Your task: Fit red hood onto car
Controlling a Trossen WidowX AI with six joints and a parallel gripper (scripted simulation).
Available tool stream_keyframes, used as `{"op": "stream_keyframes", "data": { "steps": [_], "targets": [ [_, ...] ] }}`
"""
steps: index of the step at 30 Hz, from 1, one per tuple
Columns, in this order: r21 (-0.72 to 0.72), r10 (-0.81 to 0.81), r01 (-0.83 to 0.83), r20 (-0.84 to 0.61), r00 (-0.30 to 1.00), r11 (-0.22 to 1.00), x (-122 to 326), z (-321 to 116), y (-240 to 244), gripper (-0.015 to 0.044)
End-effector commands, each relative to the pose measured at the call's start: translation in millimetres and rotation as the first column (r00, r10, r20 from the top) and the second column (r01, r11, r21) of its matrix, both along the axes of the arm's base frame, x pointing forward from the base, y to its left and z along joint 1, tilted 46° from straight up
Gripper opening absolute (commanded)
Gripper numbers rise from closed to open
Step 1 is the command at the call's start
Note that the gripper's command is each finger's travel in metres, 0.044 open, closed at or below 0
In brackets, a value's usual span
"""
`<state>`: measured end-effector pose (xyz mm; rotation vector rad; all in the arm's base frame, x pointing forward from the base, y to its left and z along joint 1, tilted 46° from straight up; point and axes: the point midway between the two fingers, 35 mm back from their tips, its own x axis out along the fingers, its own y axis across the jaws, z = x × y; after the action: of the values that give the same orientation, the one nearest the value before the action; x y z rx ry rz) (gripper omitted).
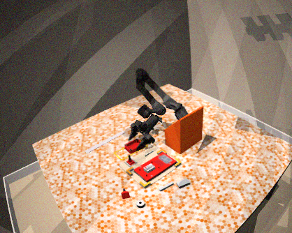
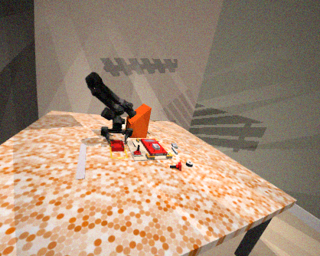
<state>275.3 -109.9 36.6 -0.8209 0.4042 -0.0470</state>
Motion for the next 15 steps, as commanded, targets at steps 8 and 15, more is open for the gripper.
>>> {"op": "stream_keyframes", "data": {
  "steps": [8,15],
  "targets": [
    [-0.005,0.005,-0.005,0.002,1.0,1.0,1.8,-2.9,-3.6,0.044],
    [-0.005,0.005,-0.005,0.002,1.0,1.0,2.1,-5.3,-5.9,0.044]
  ]
}}
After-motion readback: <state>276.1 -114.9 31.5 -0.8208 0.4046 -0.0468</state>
